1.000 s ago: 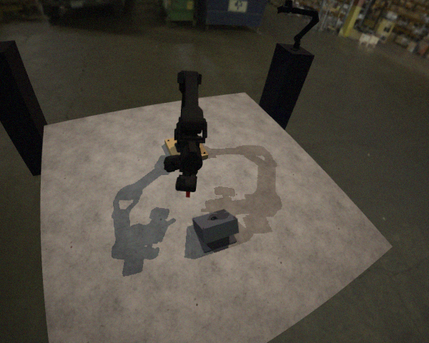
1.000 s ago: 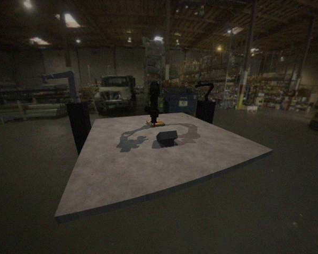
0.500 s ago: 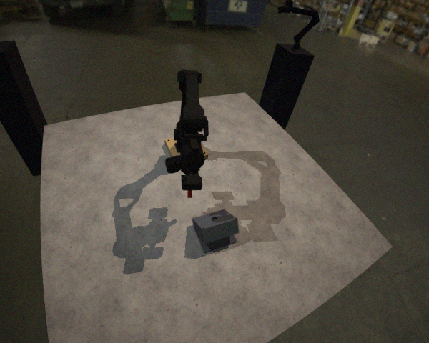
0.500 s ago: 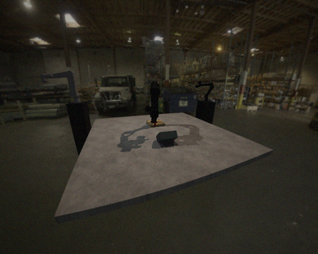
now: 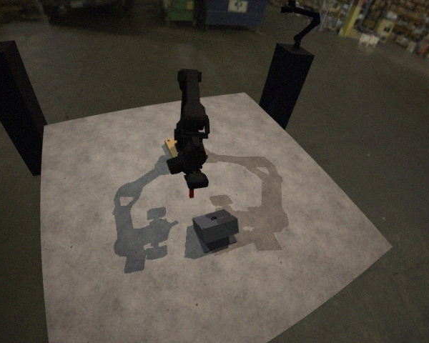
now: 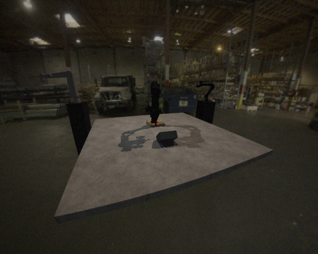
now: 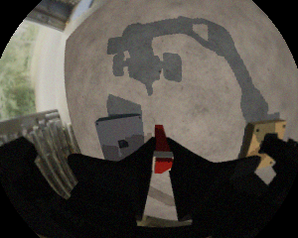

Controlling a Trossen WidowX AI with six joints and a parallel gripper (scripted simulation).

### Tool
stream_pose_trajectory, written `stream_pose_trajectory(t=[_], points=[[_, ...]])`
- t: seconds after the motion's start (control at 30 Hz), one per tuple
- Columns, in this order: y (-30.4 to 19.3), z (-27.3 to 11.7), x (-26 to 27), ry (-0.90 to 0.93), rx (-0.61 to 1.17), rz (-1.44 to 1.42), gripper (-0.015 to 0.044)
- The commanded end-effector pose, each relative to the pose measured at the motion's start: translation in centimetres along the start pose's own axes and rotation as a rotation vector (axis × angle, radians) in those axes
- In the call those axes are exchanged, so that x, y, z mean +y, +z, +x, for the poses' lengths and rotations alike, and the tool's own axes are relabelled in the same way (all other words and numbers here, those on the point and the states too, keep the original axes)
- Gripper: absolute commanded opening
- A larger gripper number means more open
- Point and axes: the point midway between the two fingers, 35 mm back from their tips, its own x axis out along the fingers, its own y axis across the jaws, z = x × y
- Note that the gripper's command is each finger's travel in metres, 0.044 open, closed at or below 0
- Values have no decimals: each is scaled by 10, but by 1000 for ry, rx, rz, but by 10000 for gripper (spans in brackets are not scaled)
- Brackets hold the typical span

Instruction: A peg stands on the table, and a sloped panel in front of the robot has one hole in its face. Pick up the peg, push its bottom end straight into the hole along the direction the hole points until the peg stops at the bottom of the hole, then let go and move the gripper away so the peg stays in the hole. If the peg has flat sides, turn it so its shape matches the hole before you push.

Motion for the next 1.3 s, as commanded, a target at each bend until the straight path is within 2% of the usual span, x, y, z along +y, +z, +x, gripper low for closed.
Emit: stream_pose_trajectory(t=[0.0, 1.27], points=[[-2, -2, 1, 17, 3, -46, 0], [-15, -7, 6, 123, -16, -464, 0]])
